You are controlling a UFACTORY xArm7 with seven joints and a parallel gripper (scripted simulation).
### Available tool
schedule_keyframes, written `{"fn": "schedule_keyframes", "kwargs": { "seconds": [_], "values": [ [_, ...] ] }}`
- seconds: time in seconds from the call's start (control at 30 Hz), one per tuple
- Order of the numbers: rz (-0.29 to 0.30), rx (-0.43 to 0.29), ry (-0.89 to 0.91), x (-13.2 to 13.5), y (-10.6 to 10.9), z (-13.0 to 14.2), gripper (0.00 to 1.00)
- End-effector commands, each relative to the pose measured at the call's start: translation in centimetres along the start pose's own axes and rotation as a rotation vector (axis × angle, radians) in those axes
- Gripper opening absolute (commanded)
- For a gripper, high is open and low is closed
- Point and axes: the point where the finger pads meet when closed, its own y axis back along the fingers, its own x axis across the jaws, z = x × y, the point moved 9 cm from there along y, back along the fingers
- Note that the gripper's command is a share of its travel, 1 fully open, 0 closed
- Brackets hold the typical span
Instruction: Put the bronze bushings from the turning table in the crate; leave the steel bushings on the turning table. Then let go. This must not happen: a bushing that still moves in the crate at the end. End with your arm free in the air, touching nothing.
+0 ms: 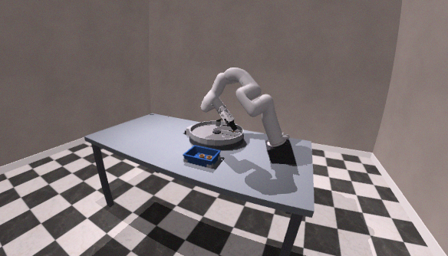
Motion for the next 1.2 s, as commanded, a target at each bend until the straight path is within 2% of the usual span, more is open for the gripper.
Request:
{"fn": "schedule_keyframes", "kwargs": {
  "seconds": [0.0, 0.57, 0.6, 1.17],
  "values": [
    [0.001, 0.002, -0.001, 0.04, -0.17, -0.23, 0.11],
    [0.001, 0.002, -0.001, 0.05, -0.65, -0.64, 0.11],
    [0.001, 0.002, -0.001, 0.05, -0.65, -0.64, 0.00],
    [0.001, 0.002, -0.001, 0.05, -0.65, -0.64, 0.00]
  ]
}}
